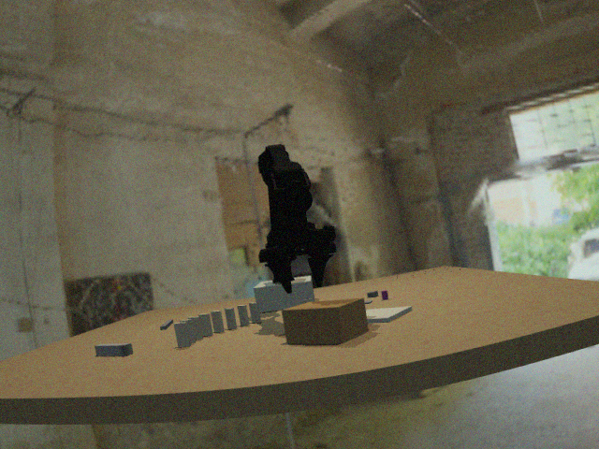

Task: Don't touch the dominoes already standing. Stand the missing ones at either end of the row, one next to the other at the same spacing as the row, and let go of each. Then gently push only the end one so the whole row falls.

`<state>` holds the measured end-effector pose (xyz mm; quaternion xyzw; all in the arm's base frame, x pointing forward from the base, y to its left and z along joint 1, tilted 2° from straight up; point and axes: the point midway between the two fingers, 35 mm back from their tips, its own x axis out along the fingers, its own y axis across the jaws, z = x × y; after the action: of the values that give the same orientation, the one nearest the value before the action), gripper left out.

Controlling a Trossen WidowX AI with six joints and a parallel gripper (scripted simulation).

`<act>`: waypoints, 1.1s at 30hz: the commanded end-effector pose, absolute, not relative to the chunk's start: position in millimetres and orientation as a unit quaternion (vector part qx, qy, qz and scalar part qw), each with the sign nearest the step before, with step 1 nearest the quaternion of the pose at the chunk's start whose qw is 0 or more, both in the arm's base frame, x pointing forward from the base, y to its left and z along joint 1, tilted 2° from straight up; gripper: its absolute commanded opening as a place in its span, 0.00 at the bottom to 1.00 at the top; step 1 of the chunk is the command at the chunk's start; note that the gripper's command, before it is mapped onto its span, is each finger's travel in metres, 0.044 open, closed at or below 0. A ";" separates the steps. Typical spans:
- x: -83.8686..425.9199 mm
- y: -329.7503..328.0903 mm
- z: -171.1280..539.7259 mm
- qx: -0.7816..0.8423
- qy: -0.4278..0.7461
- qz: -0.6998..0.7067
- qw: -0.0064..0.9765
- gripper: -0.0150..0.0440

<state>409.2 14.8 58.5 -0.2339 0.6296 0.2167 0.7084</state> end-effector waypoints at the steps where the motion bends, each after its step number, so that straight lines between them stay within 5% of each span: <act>1: 405.1 16.0 27.9 -0.230 0.640 0.224 0.699 1.00; 17: 406.0 16.2 12.9 -0.230 0.640 0.224 0.699 1.00; 29: 406.0 16.2 12.9 -0.230 0.640 0.224 0.699 0.47; 33: 406.0 16.2 12.9 -0.230 0.640 0.224 0.699 0.44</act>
<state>406.0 15.3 13.7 -0.2310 0.6402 0.2208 0.6986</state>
